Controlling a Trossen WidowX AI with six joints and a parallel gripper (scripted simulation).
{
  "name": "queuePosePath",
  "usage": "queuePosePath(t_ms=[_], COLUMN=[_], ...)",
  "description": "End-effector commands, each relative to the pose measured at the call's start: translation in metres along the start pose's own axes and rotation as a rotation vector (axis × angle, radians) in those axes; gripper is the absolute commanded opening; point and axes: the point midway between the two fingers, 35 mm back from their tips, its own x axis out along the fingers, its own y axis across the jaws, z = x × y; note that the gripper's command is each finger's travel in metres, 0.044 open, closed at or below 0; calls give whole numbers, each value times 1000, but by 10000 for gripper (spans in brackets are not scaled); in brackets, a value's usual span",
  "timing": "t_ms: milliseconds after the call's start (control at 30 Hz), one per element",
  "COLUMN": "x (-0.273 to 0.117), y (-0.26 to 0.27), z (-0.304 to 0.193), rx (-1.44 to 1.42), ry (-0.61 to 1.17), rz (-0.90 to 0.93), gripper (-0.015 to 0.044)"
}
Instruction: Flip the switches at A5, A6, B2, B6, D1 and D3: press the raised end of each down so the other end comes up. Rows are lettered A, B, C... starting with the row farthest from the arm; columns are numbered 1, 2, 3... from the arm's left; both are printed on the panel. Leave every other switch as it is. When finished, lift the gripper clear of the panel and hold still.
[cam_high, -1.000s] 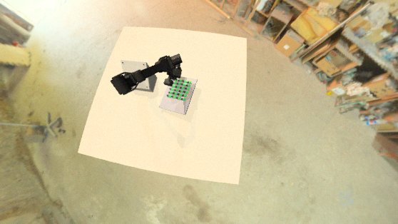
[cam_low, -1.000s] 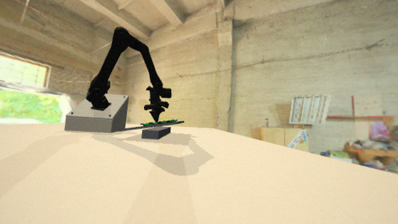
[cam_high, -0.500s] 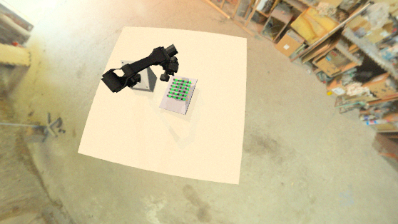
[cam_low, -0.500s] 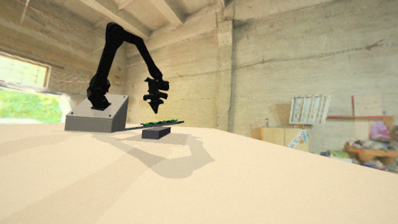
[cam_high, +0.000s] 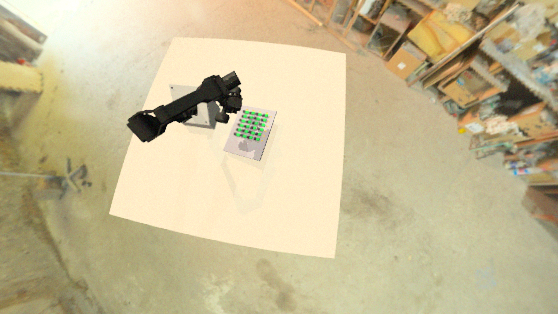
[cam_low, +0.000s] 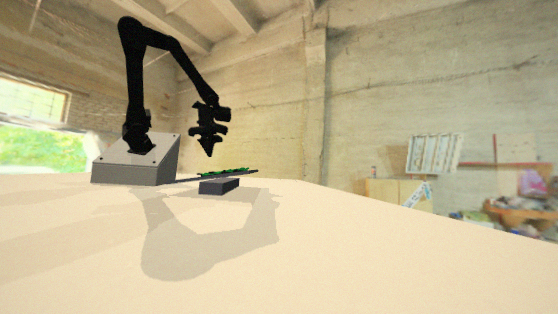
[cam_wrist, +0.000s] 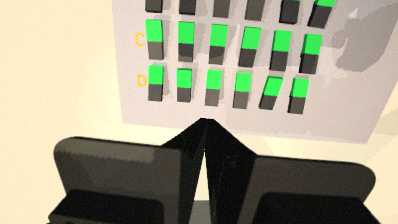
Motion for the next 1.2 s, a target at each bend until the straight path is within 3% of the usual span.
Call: queuePosePath(t_ms=[0, 133, 1167], x=[9, 36, 60], y=[-4, -5, -6], z=[-3, -4, -4], rx=[-9, -9, -9], ry=[-6, -27, -27], rz=[-6, -9, -10], gripper=[0, 0, 0])
